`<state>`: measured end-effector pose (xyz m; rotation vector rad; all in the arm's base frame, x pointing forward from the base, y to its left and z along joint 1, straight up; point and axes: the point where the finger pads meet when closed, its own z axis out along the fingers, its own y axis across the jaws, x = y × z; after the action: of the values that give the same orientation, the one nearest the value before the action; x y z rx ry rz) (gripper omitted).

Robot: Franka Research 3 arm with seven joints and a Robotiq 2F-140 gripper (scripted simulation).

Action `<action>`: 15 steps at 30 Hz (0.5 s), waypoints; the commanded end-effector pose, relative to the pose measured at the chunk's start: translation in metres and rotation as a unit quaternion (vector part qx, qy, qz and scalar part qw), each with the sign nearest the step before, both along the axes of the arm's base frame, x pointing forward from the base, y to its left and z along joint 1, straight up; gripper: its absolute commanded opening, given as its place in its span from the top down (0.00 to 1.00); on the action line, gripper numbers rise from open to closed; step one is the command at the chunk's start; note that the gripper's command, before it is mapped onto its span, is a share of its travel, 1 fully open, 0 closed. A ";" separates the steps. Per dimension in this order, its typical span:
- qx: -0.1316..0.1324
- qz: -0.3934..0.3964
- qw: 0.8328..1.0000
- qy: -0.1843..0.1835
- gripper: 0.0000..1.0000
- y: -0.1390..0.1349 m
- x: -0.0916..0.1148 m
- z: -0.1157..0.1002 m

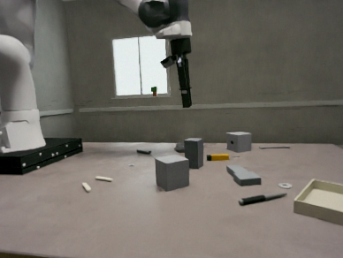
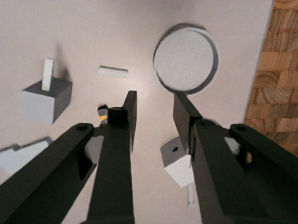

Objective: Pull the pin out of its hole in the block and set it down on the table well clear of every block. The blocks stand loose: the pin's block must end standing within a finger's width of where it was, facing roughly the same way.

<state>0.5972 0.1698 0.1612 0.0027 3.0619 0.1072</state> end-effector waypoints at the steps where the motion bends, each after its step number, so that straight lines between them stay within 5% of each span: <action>1: 0.000 -0.005 1.000 0.003 0.69 -0.002 0.000 -0.003; 15: -0.002 -0.010 1.000 0.013 0.69 -0.007 -0.003 -0.012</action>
<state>0.5955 0.1645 0.1526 0.0214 3.0775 0.1020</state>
